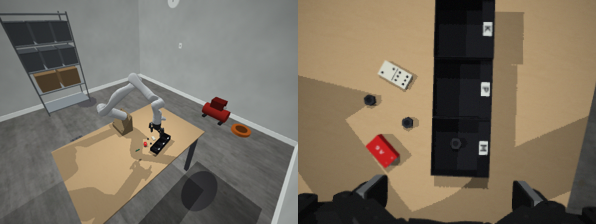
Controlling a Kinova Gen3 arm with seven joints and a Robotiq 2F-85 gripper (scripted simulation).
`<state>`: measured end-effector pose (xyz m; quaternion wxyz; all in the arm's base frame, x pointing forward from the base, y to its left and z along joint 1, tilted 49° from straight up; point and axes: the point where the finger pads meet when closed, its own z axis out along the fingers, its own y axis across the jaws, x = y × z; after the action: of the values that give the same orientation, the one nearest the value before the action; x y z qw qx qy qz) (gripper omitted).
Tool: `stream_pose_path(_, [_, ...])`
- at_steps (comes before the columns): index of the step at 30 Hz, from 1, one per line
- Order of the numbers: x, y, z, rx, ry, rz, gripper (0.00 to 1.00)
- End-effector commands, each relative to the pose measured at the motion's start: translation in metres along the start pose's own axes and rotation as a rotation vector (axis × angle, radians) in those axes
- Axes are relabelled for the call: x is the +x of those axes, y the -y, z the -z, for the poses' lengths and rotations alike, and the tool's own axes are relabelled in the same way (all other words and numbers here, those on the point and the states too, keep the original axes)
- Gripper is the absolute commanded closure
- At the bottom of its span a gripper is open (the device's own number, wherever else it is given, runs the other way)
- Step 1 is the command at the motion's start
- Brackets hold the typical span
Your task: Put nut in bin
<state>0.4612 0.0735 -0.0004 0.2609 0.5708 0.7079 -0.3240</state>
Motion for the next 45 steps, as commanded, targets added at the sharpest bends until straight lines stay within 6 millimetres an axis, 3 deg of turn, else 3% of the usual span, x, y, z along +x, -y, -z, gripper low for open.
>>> stream_pose_path(1, [0.0000,-0.0016,0.0111,-0.009,0.001,-0.002,0.00])
stream_pose_path(45, [0.0013,-0.0019,0.0077,-0.009,-0.003,0.003,0.00])
